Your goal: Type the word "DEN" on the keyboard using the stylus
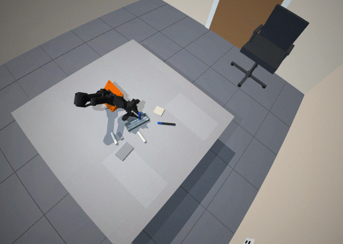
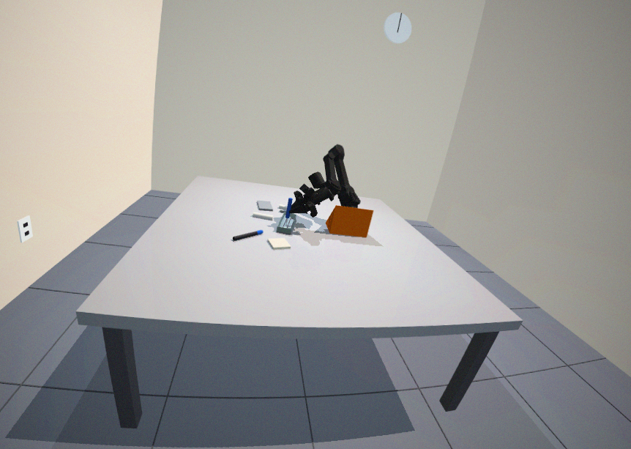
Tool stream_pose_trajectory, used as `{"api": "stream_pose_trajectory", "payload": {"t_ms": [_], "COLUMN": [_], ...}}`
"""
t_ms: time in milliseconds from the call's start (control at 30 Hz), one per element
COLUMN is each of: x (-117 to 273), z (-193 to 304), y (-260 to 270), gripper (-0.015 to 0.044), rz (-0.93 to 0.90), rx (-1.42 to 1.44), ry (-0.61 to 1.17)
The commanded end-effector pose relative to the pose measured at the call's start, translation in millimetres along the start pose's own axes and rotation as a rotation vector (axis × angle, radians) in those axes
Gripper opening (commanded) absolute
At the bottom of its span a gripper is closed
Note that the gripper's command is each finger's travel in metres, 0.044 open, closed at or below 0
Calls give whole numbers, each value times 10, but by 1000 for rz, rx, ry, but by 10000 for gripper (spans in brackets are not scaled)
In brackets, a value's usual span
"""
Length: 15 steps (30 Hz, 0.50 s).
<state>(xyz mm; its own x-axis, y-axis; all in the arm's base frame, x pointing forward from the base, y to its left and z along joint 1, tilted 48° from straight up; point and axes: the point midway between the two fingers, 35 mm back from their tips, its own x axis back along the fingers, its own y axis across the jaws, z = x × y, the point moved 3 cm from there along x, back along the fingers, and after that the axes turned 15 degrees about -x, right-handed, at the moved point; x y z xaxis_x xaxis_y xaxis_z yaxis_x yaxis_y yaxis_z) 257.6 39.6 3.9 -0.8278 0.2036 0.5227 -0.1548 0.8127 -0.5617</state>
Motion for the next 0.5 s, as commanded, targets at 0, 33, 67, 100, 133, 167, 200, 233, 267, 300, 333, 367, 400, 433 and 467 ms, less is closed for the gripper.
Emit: {"api": "stream_pose_trajectory", "payload": {"t_ms": [0,33,67,100,133,167,200,233,267,300,333,367,400,433,467], "x": [-10,-12,-14,-16,-18,-20,-22,-23,-25,-27,-29,-31,-33,-35,-37], "z": [35,38,41,45,48,52,55,59,62,66,69,73,76,80,83], "y": [13,12,11,10,10,9,8,7,6,5,4,3,2,2,1], "gripper": [81,81,81,81,81,81,81,81,81,81,81,81,81,81,81], "rz": [-7,-7,-7,-7,-7,-7,-7,-7,-7,-7,-7,-7,-7,-7,-7], "rx": [8,8,8,8,8,8,8,8,8,8,8,8,8,8,8], "ry": [7,7,7,7,7,7,7,7,7,7,7,7,7,7,7]}}
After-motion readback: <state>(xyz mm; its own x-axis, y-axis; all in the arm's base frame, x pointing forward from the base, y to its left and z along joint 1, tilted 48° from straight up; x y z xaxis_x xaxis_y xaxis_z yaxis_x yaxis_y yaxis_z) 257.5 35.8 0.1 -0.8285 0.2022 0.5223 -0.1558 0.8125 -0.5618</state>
